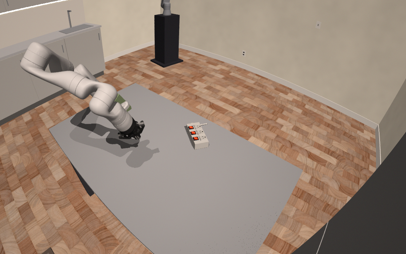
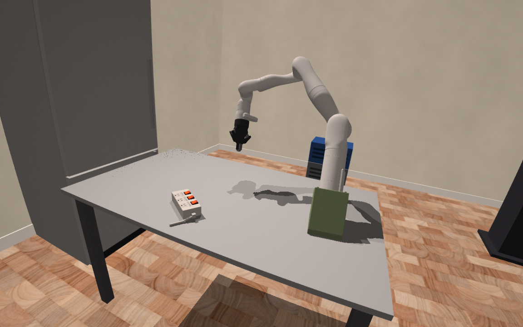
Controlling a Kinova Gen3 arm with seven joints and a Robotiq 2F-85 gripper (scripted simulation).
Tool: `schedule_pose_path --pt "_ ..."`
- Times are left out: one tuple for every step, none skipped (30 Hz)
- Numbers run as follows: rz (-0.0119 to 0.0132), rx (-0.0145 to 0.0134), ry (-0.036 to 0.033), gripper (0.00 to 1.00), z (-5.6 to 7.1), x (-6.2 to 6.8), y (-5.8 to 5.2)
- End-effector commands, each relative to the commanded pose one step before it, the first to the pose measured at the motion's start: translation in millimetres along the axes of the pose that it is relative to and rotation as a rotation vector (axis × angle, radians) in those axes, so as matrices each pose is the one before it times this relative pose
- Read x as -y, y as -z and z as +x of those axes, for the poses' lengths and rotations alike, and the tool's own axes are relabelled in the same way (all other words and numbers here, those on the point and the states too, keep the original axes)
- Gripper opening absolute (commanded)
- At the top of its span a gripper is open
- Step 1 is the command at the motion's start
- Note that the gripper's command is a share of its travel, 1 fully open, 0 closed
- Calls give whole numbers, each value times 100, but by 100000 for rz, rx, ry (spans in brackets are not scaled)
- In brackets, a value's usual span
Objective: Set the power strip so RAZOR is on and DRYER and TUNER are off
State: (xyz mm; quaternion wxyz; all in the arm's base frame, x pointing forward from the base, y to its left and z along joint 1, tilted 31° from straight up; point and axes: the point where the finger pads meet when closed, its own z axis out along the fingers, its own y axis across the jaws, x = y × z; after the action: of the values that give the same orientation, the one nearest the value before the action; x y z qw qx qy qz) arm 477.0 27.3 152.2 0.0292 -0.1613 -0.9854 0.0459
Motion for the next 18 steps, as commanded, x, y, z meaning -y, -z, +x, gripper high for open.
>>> schedule_pose_path --pt "9 -194 693 0 110 -401 -108" --pt "0 0 0 0 0 0 0" --pt "0 0 0 0 0 0 0" --pt "1062 -186 -2748 0 -121 -385 -404" --pt "0 0 0 0 0 0 0" --pt "0 0 0 0 0 0 0" --pt "0 0 0 0 0 0 0" --pt "0 0 0 0 0 0 0" --pt "0 0 0 0 0 0 0" --pt "0 0 0 0 0 0 0" --pt "0 0 0 0 0 0 0" --pt "0 0 0 0 0 0 0" --pt "0 0 0 0 0 0 0" --pt "1083 -119 -2722 0 -105 -391 -398" --pt "0 0 0 0 0 0 0" --pt "0 0 0 0 0 0 0" --pt "0 0 0 0 0 0 0" --pt "0 0 0 0 0 0 0"
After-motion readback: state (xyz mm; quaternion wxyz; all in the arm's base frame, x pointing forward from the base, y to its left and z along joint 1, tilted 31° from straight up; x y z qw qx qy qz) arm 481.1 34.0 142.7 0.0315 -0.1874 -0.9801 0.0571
